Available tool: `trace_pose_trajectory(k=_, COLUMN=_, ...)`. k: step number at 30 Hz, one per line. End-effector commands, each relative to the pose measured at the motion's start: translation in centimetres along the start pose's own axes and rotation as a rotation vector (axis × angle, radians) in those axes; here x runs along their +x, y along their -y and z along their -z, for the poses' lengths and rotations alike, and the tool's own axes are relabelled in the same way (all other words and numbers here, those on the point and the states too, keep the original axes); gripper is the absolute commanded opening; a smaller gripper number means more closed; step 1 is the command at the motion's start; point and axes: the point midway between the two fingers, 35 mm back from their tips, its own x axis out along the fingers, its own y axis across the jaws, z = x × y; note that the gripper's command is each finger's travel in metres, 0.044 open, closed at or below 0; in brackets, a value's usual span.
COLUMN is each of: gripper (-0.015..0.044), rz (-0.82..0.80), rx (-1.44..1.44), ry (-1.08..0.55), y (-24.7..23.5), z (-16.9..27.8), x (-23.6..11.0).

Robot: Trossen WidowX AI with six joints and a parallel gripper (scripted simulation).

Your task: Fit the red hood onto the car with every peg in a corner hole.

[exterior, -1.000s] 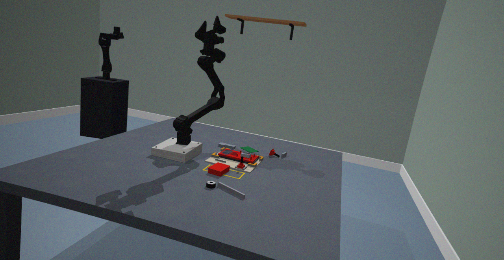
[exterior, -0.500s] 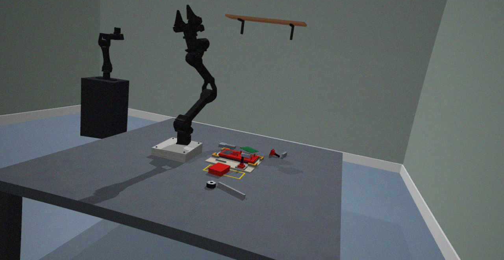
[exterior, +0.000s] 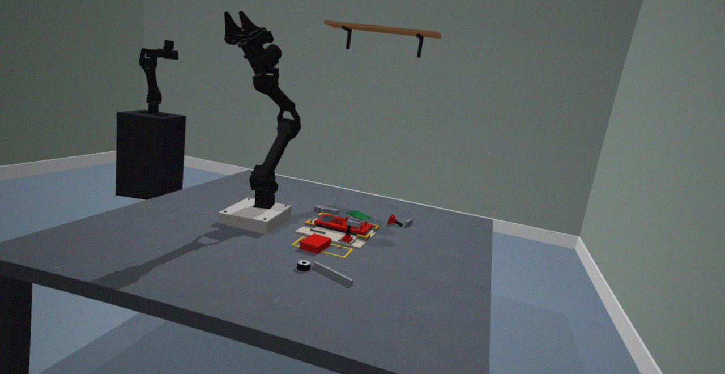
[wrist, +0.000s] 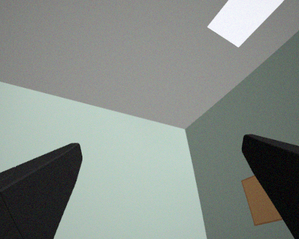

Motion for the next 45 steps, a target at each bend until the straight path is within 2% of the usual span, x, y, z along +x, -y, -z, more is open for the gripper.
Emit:
trace_pose_trajectory(k=1, gripper=0.044, rz=-0.082, rx=-0.045, ry=-0.091, y=-2.5, z=3.3, x=0.4)
trace_pose_trajectory(k=9, gripper=0.044, rz=-0.325, rx=-0.125, ry=-0.237, y=-9.0, z=9.3, x=-0.2)
trace_pose_trajectory(k=14, gripper=0.044, rz=-0.41, rx=-0.154, ry=-0.287, y=-11.4, z=11.3, x=-1.0)
trace_pose_trajectory(k=24, gripper=0.044, rz=-0.684, rx=-0.256, ry=-0.415, y=-18.8, z=16.6, x=-4.9)
trace_pose_trajectory(k=32, gripper=0.044, rz=-0.944, rx=-0.354, ry=-0.473, y=-24.5, z=19.5, x=-9.9)
trace_pose_trajectory(k=45, gripper=0.044, rz=-1.506, rx=-0.587, ry=-0.457, y=-32.5, z=23.0, x=-22.6)
